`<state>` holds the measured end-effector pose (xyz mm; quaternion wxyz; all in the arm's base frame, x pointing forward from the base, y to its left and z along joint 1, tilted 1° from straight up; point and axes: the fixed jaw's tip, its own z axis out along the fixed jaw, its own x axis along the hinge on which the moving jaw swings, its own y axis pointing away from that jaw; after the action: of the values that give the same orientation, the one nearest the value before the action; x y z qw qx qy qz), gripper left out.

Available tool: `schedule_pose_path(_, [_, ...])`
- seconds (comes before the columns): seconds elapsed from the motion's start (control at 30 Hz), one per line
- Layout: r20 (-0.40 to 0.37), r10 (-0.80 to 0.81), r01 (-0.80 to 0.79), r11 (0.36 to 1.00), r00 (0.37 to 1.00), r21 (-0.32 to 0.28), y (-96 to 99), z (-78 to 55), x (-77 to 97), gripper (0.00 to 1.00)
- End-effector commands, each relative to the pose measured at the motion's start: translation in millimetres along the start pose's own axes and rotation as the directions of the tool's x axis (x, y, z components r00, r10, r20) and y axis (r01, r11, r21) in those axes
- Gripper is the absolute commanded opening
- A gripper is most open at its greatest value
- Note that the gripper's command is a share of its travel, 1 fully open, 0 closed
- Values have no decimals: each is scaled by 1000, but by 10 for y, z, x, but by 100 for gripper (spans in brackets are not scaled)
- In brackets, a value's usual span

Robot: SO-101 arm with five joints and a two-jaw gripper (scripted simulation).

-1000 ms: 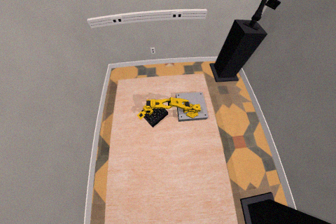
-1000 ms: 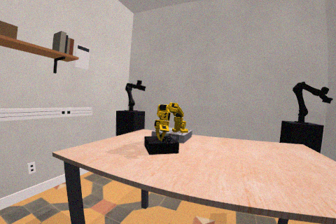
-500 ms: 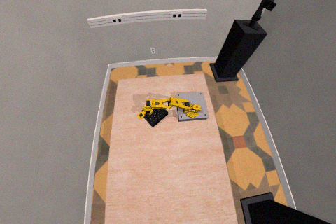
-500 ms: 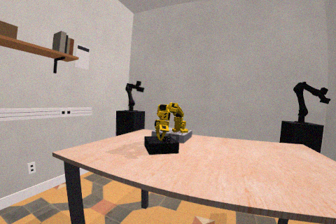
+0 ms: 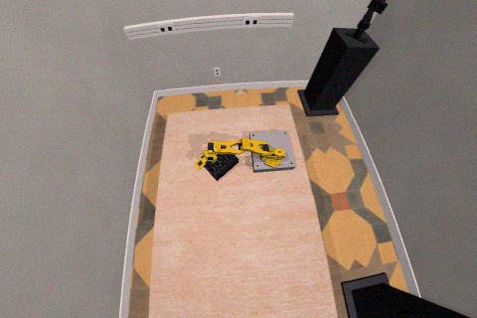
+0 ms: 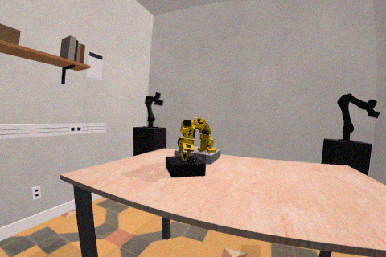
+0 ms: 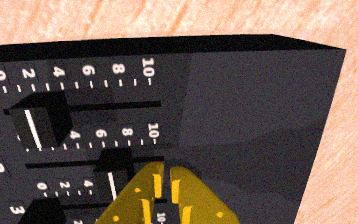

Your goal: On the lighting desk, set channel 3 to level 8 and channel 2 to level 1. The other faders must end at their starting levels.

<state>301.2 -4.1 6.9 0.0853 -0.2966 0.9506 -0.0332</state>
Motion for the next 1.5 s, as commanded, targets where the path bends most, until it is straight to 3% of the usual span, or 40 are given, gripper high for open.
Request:
schedule_pose_path(0.0, [-19,-36,35,999,999,-33,160,10,-43,0])
schedule_pose_path(1.47, [-26,-37,36,998,999,-42,233,14,-71,0])
